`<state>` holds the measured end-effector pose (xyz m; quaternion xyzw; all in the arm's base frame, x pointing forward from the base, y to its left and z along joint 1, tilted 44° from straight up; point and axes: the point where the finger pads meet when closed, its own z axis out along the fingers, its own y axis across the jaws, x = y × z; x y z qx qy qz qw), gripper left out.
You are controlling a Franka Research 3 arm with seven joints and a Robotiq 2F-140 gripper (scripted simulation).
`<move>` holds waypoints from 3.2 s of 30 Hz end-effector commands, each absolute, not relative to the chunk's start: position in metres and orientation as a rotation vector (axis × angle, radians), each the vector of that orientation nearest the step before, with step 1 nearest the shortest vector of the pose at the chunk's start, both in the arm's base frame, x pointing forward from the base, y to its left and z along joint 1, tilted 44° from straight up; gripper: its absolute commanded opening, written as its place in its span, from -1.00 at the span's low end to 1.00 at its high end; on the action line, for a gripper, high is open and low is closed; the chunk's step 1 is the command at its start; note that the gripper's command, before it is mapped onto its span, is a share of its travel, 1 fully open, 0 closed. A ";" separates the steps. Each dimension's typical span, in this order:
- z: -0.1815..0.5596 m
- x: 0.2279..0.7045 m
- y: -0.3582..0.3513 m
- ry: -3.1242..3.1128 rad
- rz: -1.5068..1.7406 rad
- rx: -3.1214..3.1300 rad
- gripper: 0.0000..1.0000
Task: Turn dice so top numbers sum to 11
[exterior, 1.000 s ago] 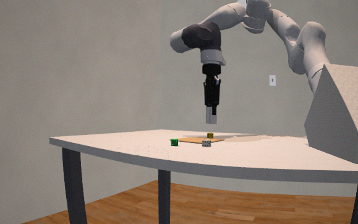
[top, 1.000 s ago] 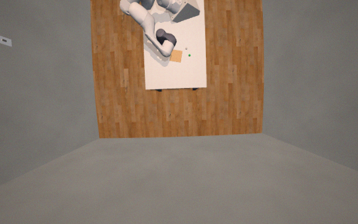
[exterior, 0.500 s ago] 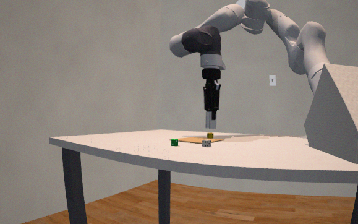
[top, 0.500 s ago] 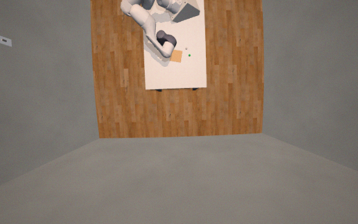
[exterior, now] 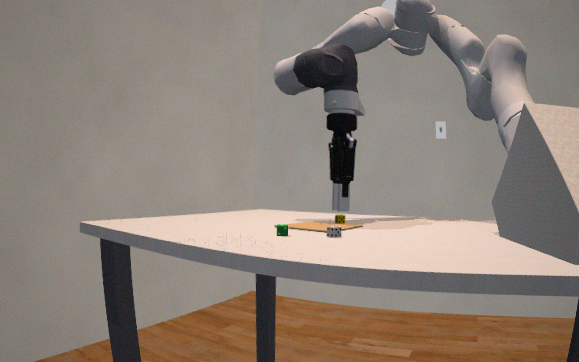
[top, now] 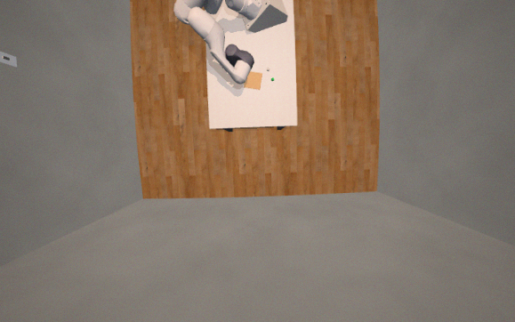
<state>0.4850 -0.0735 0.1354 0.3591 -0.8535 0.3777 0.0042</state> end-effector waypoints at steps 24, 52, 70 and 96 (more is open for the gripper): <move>0.134 0.486 -0.075 -2.680 1.184 1.119 -0.57; 0.125 0.489 -0.083 -2.680 1.184 1.119 -0.57; 0.115 0.493 -0.092 -2.680 1.184 1.119 -0.57; 0.115 0.493 -0.092 -2.680 1.184 1.119 -0.57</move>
